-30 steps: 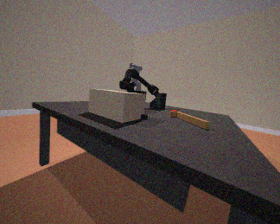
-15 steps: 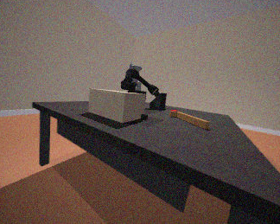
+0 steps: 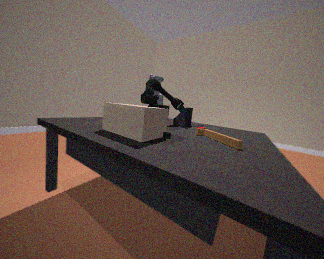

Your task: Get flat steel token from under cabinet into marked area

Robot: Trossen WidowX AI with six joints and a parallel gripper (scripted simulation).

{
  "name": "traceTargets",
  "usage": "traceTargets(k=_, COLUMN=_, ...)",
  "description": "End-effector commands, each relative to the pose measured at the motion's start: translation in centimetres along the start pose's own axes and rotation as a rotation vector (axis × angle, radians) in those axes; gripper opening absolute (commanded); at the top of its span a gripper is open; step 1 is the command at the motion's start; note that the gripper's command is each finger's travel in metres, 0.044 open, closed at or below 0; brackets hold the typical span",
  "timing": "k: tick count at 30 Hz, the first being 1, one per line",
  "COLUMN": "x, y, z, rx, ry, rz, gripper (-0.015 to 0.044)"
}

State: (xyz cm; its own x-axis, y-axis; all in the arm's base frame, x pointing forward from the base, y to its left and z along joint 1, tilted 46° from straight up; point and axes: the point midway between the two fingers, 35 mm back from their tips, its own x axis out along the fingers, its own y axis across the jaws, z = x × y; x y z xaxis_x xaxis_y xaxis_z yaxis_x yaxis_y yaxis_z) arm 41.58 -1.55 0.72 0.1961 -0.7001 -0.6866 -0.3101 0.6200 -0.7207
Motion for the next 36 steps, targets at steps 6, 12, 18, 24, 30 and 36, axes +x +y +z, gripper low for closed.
traceTargets(k=6, x=0.1, y=0.0, z=-1.1, rx=-0.006, ry=0.004, rz=0.003, gripper=0.0)
traceTargets(k=12, x=0.1, y=0.0, z=-1.6, rx=-0.006, ry=0.004, rz=0.003, gripper=0.0)
traceTargets(k=18, x=0.1, y=0.0, z=-2.2, rx=-0.006, ry=0.004, rz=0.003, gripper=0.0)
traceTargets(k=24, x=0.1, y=0.0, z=-2.7, rx=-0.006, ry=0.005, rz=0.003, gripper=0.0)
traceTargets(k=30, x=0.1, y=0.0, z=-3.3, rx=-0.007, ry=0.005, rz=0.003, gripper=0.0)
traceTargets(k=36, x=0.1, y=0.0, z=-3.9, rx=-0.007, ry=0.005, rz=0.003, gripper=0.0)
